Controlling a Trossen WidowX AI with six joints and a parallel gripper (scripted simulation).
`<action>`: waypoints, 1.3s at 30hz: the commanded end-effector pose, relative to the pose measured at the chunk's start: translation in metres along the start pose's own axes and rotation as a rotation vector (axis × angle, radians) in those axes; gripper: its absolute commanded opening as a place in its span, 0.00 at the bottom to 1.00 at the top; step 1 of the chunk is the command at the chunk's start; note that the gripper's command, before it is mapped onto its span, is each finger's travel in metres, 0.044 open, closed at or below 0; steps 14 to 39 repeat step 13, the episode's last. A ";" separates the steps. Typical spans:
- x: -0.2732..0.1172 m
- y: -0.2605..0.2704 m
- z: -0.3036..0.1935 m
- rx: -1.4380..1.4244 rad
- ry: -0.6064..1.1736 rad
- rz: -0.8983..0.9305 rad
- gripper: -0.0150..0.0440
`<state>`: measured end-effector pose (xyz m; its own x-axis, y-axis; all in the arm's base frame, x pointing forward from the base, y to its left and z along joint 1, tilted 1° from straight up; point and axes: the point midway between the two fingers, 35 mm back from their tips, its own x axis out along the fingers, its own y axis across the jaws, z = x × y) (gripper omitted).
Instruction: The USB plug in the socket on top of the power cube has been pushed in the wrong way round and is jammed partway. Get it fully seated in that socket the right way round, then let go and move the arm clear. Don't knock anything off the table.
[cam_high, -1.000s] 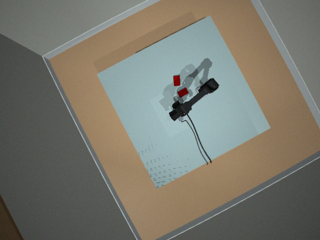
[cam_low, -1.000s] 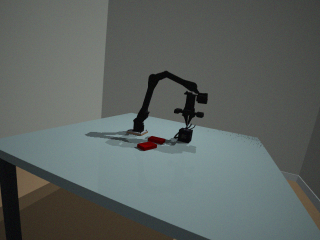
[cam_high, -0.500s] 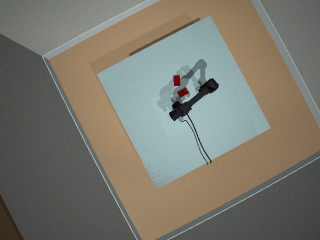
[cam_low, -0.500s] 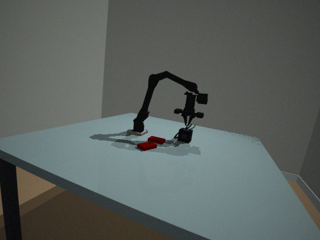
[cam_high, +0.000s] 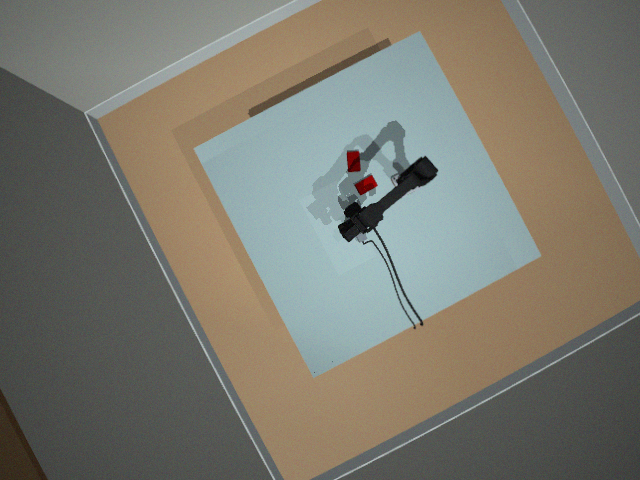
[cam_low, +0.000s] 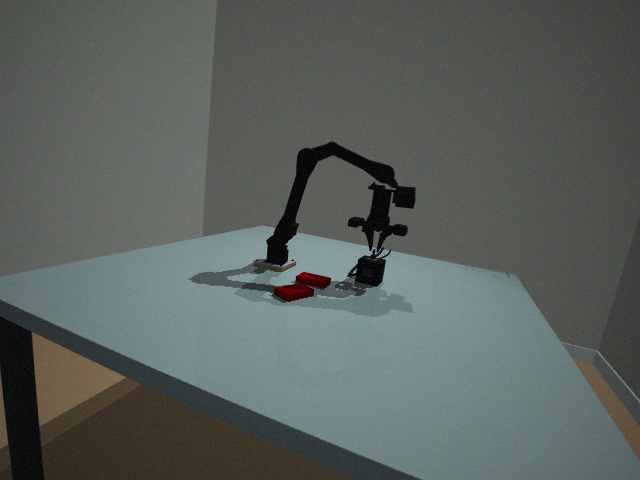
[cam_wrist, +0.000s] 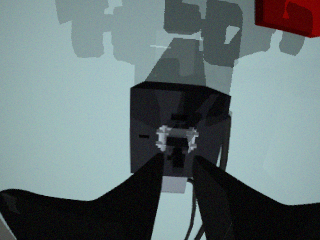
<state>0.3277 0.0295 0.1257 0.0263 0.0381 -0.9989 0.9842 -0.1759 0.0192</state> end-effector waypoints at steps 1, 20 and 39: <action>0.000 0.000 0.000 0.000 0.000 0.000 0.42; -0.012 0.000 0.000 0.000 0.000 0.000 0.42; -0.012 0.000 0.000 0.000 0.000 0.000 0.42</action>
